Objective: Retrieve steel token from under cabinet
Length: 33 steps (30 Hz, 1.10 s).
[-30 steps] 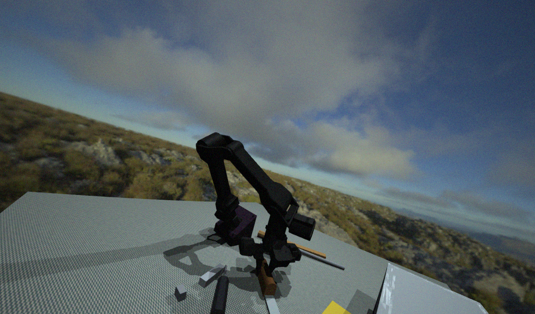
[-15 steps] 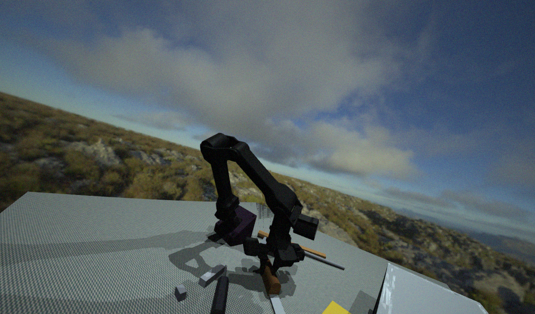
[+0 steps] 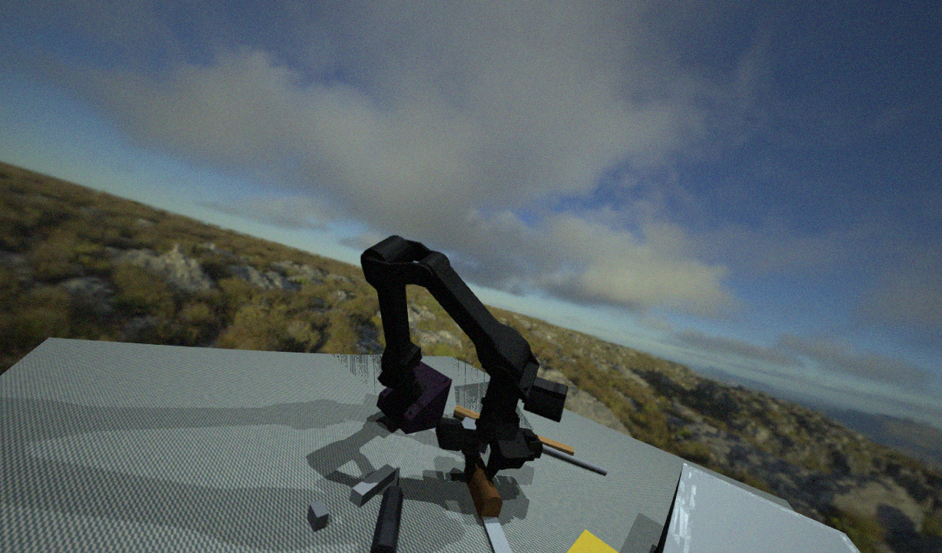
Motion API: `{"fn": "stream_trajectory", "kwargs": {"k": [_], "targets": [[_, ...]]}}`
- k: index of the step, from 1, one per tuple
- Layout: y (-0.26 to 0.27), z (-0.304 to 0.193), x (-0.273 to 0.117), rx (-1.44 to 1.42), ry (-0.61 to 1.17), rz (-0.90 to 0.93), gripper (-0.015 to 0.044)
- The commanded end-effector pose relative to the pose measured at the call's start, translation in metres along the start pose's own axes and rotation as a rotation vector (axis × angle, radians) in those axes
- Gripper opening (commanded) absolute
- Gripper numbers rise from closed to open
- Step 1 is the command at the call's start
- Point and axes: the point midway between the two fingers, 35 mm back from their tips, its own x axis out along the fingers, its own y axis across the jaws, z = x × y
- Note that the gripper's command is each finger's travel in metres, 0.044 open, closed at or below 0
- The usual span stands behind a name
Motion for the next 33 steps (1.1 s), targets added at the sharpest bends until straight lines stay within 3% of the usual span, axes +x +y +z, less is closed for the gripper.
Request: {"fn": "stream_trajectory", "kwargs": {"k": [1,33], "targets": [[0.008,-0.001,-0.002,-0.003,-0.002,0.007,0.0],[0.033,-0.021,-0.002,-0.003,-0.001,0.009,0.0]]}}
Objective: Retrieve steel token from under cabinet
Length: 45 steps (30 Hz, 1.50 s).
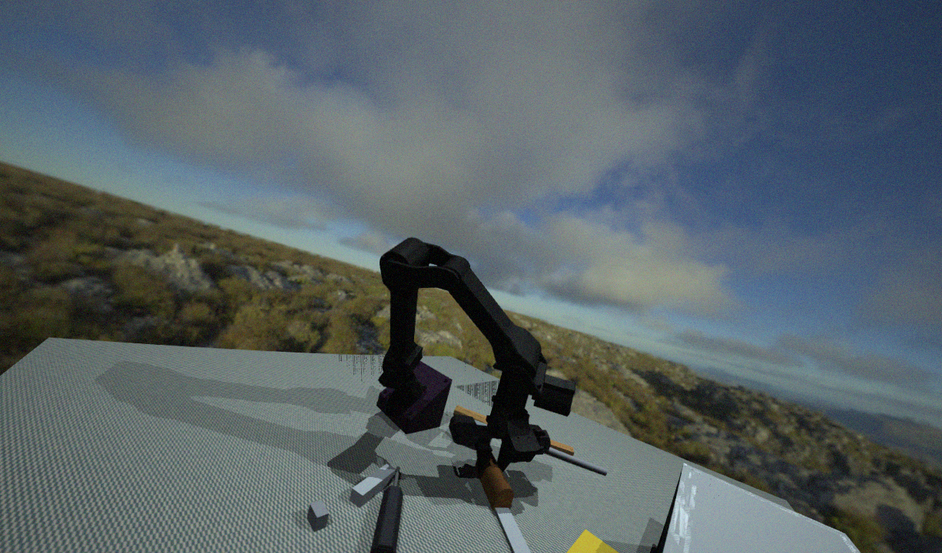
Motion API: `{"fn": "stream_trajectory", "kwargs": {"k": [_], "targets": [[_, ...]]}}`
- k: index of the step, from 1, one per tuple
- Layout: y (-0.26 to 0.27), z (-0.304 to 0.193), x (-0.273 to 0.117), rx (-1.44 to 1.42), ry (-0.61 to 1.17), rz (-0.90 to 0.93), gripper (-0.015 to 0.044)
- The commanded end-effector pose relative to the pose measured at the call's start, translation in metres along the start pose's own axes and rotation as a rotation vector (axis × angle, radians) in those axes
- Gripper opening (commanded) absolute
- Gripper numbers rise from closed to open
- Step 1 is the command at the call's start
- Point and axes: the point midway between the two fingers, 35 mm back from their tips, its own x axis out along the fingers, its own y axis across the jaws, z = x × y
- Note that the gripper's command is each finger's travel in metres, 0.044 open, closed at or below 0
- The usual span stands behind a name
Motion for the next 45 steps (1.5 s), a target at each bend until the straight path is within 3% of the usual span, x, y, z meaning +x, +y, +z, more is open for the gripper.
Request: {"fn": "stream_trajectory", "kwargs": {"k": [1,45], "targets": [[0.005,-0.002,-0.002,-0.003,-0.003,0.006,0.0],[0.046,-0.043,-0.002,-0.002,0.0,0.009,0.0]]}}
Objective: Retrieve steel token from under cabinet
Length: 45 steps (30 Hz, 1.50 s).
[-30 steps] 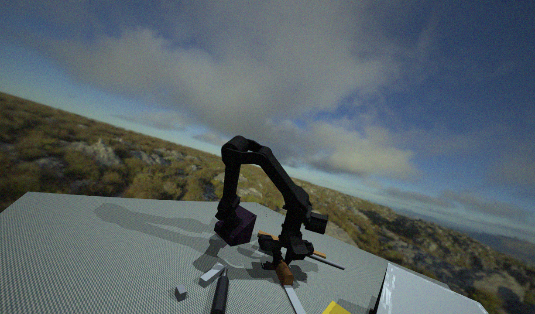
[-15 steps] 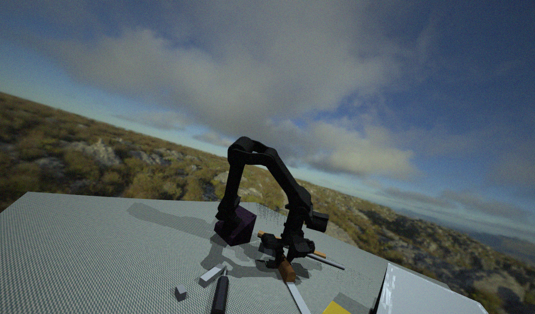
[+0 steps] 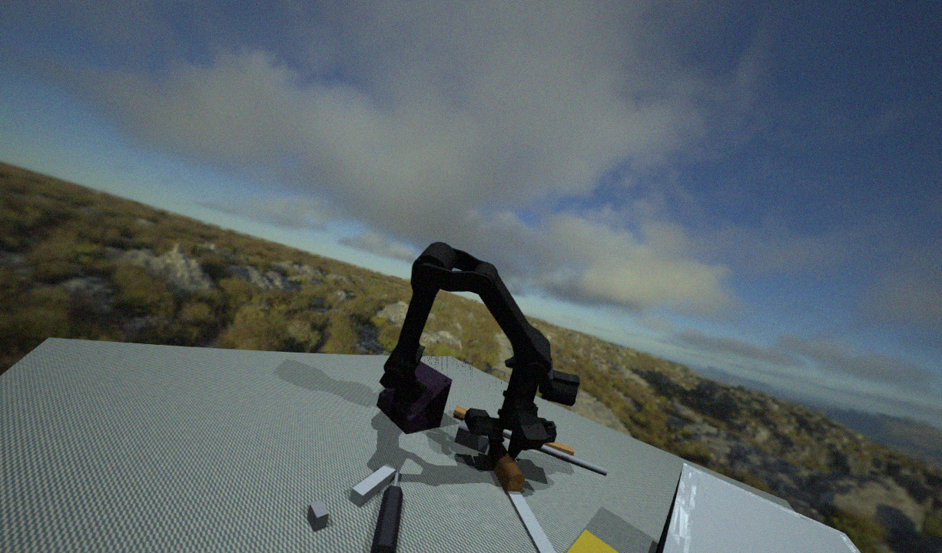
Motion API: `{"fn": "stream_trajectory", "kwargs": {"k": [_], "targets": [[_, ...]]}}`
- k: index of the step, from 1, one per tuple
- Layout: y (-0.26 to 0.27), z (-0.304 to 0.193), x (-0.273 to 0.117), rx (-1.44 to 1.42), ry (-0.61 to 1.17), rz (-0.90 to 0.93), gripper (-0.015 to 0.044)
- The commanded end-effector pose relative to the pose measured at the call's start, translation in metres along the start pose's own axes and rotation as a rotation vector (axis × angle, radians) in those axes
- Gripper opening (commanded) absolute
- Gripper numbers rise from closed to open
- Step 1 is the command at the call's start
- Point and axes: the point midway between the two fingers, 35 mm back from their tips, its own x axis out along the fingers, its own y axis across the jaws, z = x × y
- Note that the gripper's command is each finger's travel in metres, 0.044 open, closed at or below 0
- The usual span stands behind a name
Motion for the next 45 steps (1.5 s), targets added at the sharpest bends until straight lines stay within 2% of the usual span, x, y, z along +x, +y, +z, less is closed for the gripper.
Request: {"fn": "stream_trajectory", "kwargs": {"k": [1,45], "targets": [[0.007,-0.004,-0.002,0.0,-0.002,0.007,0.0],[0.048,-0.037,-0.003,0.001,0.0,0.011,0.0]]}}
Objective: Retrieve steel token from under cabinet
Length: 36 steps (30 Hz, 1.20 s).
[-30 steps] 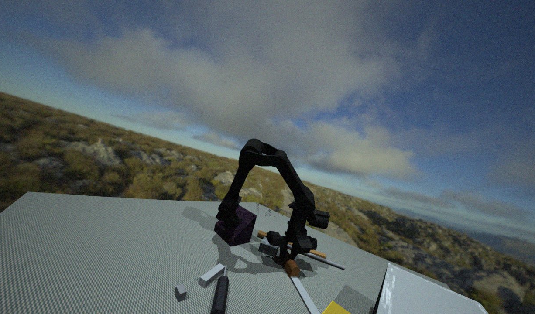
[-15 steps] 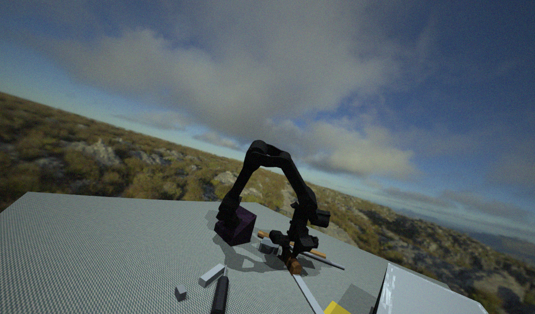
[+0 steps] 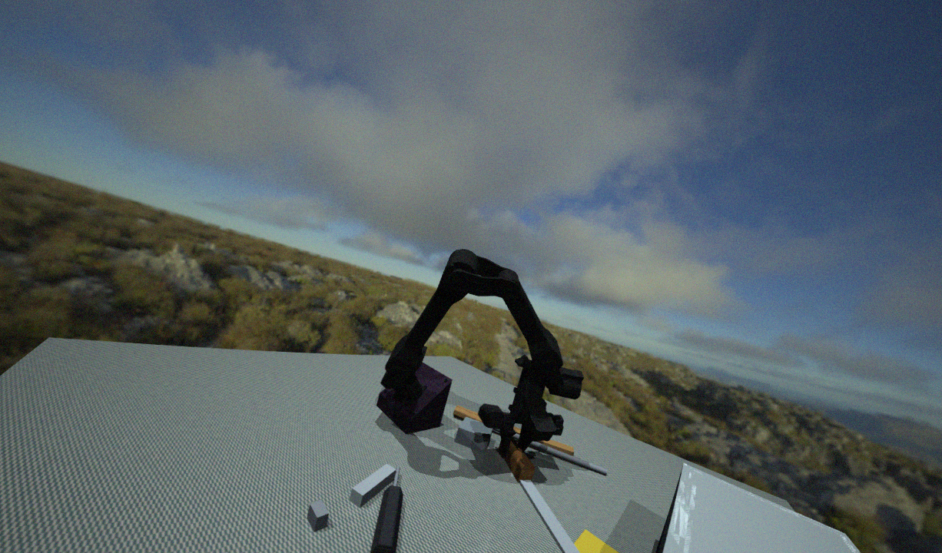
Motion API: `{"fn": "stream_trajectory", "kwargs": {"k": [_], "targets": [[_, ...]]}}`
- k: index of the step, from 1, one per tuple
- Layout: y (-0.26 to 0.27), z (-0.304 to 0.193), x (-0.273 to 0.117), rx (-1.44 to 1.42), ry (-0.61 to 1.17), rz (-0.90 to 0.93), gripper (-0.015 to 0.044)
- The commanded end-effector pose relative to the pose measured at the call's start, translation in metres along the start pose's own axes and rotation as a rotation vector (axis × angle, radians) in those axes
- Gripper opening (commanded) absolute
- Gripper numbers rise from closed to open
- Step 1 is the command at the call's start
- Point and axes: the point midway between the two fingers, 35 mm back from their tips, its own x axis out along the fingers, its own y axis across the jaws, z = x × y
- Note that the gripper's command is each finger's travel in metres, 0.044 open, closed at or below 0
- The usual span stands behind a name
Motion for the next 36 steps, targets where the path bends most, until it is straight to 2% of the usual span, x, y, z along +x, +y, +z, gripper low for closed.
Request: {"fn": "stream_trajectory", "kwargs": {"k": [1,36], "targets": [[0.0076,-0.0039,-0.0021,-0.001,-0.001,0.008,0.0],[0.0137,-0.0087,-0.0021,-0.2,-0.001,0.008,0.0]]}}
